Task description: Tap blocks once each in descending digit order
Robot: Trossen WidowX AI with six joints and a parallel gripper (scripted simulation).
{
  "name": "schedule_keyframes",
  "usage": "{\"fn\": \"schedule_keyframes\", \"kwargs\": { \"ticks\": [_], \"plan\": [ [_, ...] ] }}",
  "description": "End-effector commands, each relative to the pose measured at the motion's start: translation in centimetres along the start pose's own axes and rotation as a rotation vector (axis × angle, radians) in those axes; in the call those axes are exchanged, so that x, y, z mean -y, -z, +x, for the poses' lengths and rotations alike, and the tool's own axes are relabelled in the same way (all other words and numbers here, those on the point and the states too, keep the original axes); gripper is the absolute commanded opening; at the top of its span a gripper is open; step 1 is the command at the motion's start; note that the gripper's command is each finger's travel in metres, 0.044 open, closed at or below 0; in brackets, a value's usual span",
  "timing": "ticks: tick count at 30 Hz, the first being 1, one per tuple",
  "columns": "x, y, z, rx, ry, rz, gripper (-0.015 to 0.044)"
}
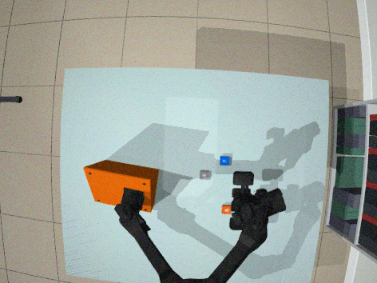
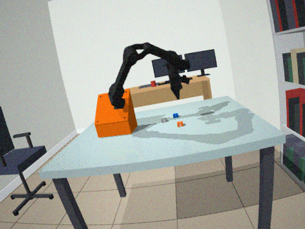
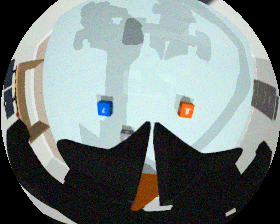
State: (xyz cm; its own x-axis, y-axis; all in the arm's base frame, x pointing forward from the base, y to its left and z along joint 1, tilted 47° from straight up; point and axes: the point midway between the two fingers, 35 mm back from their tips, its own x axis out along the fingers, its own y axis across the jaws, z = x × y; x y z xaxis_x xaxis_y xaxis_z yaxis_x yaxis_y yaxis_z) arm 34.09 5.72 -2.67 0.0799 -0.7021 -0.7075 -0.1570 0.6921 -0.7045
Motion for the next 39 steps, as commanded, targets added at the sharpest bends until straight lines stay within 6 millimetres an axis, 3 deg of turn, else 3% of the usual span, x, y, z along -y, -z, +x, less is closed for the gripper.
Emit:
{"fn": "schedule_keyframes", "kwargs": {
  "ticks": [1, 3, 9, 13, 15, 22, 39],
  "plan": [
    [7.1, 0.3, 0.1, -0.006, 0.017, -0.001, 0.002],
    [9.2, 0.6, 0.2, -0.009, 0.025, 0.0, 0.002],
    [9.4, 0.6, 0.5, -0.009, 0.026, 0.0, 0.002],
    [9.6, 0.5, 7.0, -0.009, 0.027, 0.0, 0.002],
    [9.7, 0.7, 8.3, -0.01, 0.029, 0.0, 0.002],
    [9.7, 0.7, 8.4, -0.01, 0.029, 0.0, 0.002],
    [9.8, 0.8, 11.0, -0.01, 0.03, 0.0, 0.002]
  ]
}}
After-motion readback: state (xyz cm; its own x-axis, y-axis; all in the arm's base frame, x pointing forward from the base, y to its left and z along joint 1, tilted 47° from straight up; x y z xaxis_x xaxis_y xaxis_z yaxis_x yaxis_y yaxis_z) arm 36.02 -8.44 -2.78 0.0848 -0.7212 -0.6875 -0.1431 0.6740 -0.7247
